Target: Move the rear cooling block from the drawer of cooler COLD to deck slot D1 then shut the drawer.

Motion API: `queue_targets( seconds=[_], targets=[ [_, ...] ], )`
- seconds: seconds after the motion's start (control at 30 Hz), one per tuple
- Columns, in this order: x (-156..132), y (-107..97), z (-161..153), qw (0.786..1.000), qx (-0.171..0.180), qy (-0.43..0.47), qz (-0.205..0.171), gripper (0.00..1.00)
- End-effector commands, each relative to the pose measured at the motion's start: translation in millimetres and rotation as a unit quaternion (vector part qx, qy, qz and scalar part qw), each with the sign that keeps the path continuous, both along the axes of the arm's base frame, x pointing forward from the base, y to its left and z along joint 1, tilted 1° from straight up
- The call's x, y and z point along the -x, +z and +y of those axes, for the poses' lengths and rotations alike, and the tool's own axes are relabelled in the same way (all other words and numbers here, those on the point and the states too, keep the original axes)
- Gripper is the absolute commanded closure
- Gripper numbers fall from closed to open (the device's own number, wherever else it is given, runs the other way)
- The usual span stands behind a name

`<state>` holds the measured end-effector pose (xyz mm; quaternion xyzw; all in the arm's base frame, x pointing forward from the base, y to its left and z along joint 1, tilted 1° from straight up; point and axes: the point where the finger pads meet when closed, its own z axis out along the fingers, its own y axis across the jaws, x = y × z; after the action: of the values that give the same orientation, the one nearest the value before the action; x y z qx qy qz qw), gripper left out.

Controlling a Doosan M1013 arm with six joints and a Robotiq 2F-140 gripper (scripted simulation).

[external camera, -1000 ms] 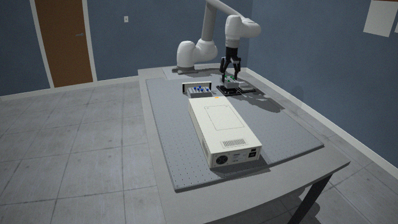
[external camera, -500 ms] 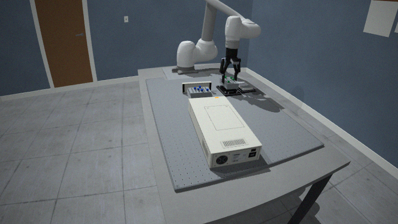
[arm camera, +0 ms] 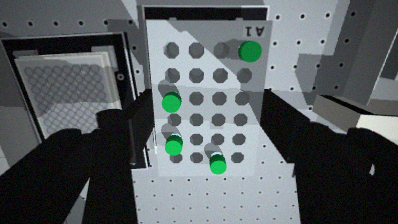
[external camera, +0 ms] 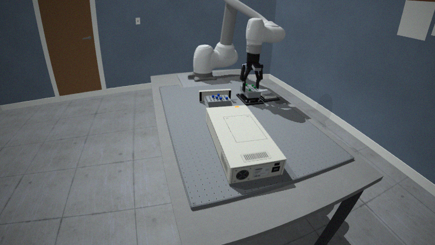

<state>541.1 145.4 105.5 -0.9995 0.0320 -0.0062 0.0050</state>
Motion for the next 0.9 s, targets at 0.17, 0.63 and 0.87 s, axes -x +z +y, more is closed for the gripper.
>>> queue_targets(
  seconds=[0.17, 0.63, 0.87],
  targets=[
    [-0.5, 0.0, 0.2, 1.0, 0.0, 0.0, -0.001, 0.9],
    [-0.5, 1.8, 0.2, 1.0, 0.0, 0.0, -0.001, 0.9],
    [-0.5, 2.8, 0.2, 1.0, 0.0, 0.0, -0.001, 0.9]
  ],
)
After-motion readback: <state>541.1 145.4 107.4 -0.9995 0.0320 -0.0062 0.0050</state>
